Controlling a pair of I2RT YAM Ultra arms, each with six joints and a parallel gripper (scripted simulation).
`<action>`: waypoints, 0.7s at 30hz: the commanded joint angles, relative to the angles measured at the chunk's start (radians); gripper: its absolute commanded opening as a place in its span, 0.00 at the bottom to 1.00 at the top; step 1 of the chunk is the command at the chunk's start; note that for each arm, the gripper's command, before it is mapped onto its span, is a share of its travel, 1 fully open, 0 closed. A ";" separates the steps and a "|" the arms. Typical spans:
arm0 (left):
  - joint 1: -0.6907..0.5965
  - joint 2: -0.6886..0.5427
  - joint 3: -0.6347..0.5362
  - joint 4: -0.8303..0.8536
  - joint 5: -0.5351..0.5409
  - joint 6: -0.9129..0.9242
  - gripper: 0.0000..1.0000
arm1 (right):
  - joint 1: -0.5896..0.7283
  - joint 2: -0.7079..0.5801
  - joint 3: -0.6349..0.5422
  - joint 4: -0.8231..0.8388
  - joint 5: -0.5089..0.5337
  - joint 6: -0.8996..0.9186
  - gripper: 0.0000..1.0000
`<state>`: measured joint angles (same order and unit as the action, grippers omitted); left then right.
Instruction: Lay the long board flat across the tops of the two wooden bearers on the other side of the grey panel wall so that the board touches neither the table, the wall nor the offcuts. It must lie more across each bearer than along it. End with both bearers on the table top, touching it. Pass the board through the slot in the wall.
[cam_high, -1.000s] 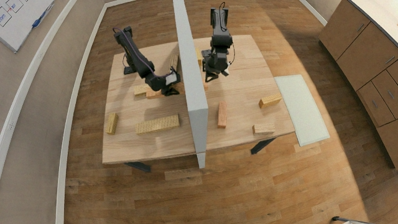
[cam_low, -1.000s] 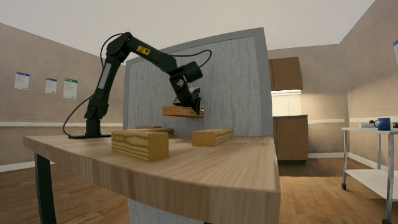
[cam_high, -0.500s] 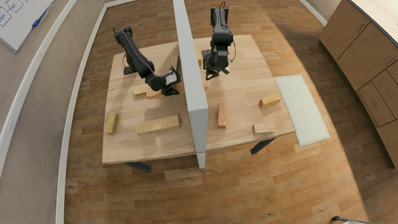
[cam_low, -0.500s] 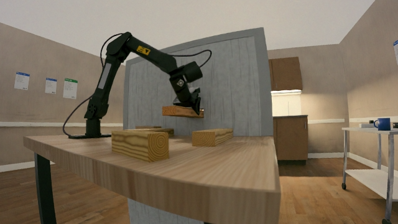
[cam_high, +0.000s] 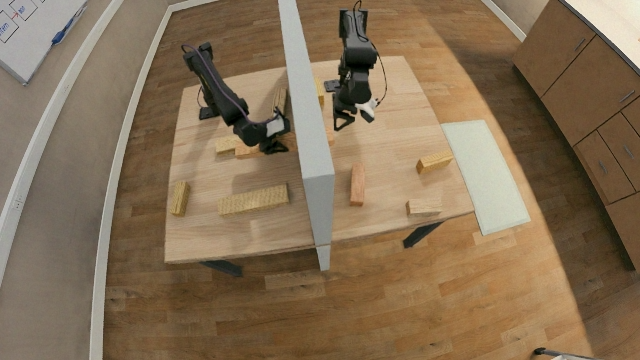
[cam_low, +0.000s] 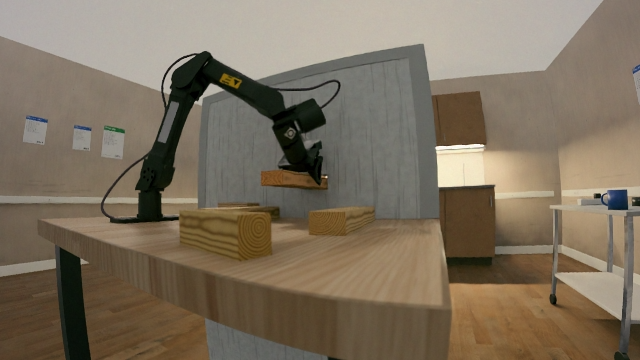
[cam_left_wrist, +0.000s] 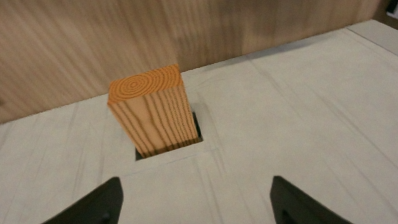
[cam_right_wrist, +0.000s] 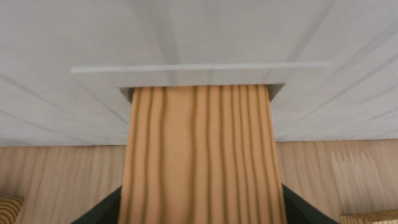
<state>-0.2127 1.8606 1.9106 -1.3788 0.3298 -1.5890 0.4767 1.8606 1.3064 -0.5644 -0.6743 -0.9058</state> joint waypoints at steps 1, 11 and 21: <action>0.022 -0.067 -0.058 0.110 -0.041 0.145 0.78 | 0.002 -0.021 0.035 0.021 -0.030 0.006 0.00; 0.053 -0.196 -0.192 0.318 -0.078 0.384 0.78 | 0.002 -0.021 0.035 0.021 -0.030 0.006 0.00; 0.077 -0.296 -0.316 0.516 -0.136 0.639 0.78 | 0.002 -0.021 0.035 0.021 -0.030 0.006 0.00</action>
<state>-0.1379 1.5791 1.6287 -0.9375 0.2108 -1.0378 0.4767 1.8606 1.3064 -0.5644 -0.6743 -0.9058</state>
